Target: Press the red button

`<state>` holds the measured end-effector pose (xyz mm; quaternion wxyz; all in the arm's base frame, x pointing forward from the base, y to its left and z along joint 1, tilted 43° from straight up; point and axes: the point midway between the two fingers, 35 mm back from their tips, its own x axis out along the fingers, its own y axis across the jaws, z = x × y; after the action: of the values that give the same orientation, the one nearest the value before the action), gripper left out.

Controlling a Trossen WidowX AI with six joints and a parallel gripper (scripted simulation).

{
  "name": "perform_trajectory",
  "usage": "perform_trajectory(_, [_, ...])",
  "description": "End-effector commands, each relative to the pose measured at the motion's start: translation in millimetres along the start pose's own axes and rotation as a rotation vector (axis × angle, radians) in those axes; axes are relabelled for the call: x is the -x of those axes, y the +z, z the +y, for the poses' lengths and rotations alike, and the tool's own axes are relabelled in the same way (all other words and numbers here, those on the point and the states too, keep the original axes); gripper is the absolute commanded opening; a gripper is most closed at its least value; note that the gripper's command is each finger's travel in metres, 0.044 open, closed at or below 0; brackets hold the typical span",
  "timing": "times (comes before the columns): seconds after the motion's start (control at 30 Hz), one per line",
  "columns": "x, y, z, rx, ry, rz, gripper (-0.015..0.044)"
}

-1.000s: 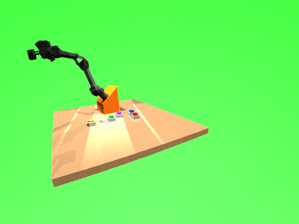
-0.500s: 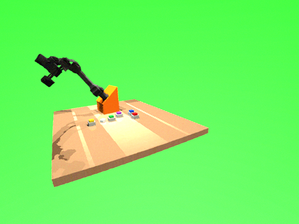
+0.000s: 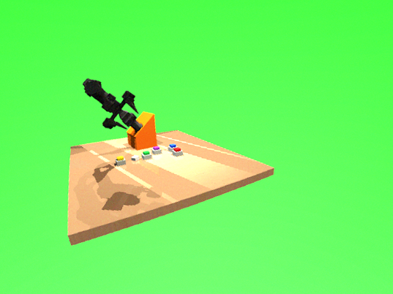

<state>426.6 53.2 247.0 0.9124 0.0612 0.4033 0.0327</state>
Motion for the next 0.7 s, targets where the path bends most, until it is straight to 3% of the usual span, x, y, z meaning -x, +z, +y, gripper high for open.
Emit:
perform_trajectory(0.0, [-48, -50, 23, -0.01, -0.07, 0.181, 0.04])
perform_trajectory(0.33, [-113, -173, 67, 0.086, -0.318, 0.479, 0.04])
perform_trajectory(0.67, [-132, -309, 82, 0.384, -0.694, 0.586, 0.04])
